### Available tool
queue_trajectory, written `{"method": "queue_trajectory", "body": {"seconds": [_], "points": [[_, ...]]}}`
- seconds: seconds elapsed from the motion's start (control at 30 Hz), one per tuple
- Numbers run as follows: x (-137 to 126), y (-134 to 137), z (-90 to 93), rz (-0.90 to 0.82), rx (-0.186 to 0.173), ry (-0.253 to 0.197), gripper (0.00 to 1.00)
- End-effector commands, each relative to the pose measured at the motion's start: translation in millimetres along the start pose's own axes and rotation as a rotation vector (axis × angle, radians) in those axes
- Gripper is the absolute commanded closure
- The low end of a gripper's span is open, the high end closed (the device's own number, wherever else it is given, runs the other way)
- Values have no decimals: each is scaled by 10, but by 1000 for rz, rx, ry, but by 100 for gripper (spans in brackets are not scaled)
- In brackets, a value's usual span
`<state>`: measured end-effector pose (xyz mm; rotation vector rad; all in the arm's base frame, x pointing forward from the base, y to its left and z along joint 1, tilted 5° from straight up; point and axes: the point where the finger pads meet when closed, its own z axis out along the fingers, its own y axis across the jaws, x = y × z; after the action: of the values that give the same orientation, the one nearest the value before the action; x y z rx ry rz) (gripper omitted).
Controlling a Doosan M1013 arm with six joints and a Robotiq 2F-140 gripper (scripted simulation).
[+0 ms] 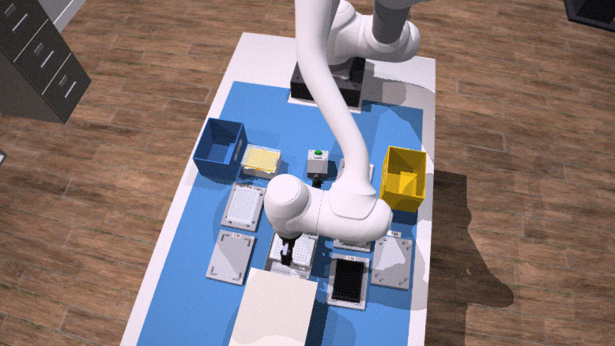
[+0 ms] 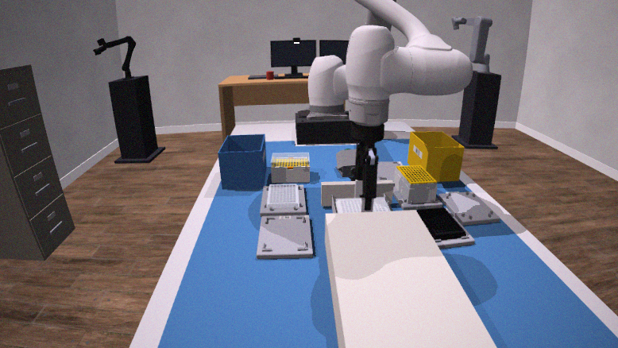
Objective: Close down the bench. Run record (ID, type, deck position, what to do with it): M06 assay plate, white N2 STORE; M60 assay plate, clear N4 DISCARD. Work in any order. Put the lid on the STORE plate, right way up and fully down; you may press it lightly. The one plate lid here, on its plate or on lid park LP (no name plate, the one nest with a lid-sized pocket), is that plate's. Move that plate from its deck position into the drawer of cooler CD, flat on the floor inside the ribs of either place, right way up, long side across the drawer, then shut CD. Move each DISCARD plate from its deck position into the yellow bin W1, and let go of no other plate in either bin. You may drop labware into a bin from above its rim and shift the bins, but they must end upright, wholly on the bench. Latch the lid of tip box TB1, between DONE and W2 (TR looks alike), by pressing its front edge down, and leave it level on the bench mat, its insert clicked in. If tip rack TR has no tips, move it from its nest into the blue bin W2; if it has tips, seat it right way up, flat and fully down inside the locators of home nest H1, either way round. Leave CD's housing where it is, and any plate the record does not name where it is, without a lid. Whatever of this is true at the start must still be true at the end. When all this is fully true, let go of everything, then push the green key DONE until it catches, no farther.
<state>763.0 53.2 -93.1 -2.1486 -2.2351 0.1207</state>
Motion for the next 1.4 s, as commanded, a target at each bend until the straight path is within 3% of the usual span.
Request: {"method": "queue_trajectory", "body": {"seconds": [0.0,1.37], "points": [[1,0,-2,0,0,0,100],[1,0,85,0,0,0,100]]}}
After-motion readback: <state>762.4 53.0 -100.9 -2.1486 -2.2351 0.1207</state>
